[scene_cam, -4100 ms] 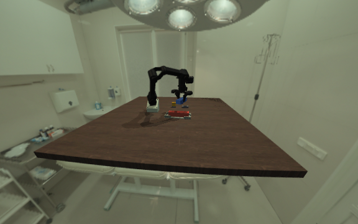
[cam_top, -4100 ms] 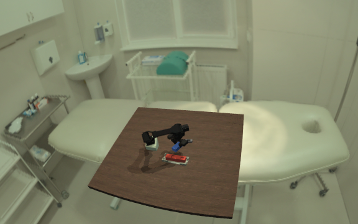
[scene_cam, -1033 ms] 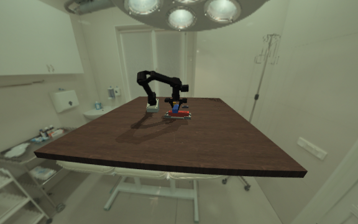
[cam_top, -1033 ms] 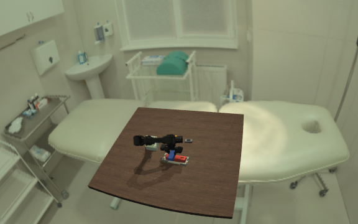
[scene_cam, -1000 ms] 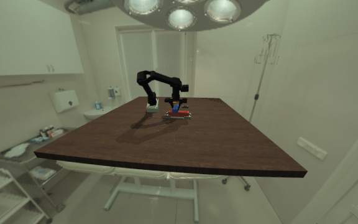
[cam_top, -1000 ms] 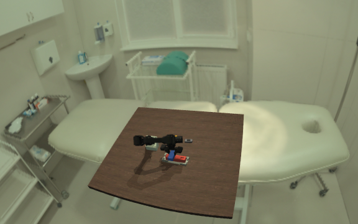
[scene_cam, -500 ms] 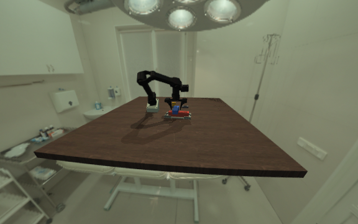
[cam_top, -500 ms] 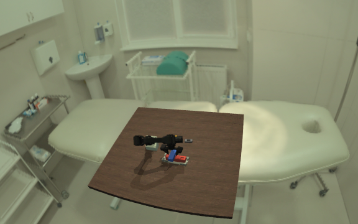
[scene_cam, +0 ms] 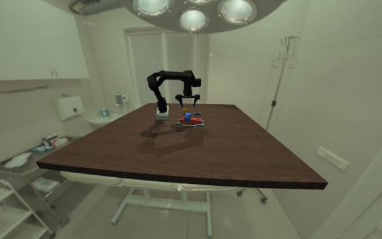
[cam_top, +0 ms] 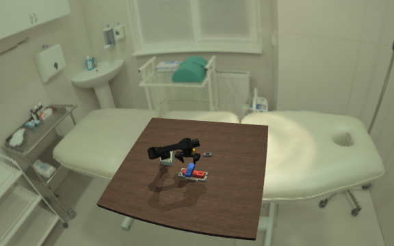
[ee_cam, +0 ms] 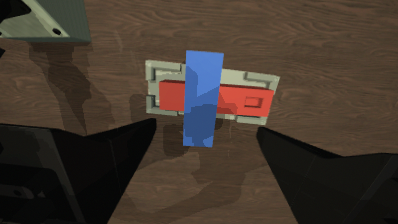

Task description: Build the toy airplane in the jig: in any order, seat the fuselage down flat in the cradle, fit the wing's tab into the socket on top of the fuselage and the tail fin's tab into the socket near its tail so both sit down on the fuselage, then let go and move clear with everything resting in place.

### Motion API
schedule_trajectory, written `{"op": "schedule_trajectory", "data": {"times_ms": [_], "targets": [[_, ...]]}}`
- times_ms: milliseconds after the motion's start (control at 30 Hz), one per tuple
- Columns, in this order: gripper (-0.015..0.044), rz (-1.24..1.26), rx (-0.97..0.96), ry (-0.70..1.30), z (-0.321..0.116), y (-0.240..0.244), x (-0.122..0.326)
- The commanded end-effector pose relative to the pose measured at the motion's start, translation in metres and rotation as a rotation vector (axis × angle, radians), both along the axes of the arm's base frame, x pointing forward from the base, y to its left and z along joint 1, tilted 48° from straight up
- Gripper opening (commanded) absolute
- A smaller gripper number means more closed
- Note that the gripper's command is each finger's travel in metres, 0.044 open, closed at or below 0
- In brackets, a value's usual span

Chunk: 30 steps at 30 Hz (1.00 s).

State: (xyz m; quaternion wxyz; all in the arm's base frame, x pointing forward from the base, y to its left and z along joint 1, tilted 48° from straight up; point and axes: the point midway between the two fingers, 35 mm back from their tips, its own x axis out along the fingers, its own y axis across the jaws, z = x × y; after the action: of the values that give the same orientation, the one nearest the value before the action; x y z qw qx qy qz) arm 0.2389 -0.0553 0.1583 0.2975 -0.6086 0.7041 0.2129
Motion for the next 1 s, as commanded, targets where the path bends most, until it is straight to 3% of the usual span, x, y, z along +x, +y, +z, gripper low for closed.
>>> {"op": "schedule_trajectory", "data": {"times_ms": [0, 100, 567, 867, 967], "targets": [[0.044, -0.012, -0.003, 0.016, 0.004, 0.006, -0.002], [0.044, -0.107, -0.016, -0.087, 0.004, 0.006, -0.002], [0.044, -1.012, -0.139, -1.07, 0.003, 0.003, 0.001], [0.044, -1.054, -0.144, -1.116, 0.003, 0.003, 0.001], [0.044, -1.057, -0.128, -1.111, -0.016, 0.023, 0.01]]}}
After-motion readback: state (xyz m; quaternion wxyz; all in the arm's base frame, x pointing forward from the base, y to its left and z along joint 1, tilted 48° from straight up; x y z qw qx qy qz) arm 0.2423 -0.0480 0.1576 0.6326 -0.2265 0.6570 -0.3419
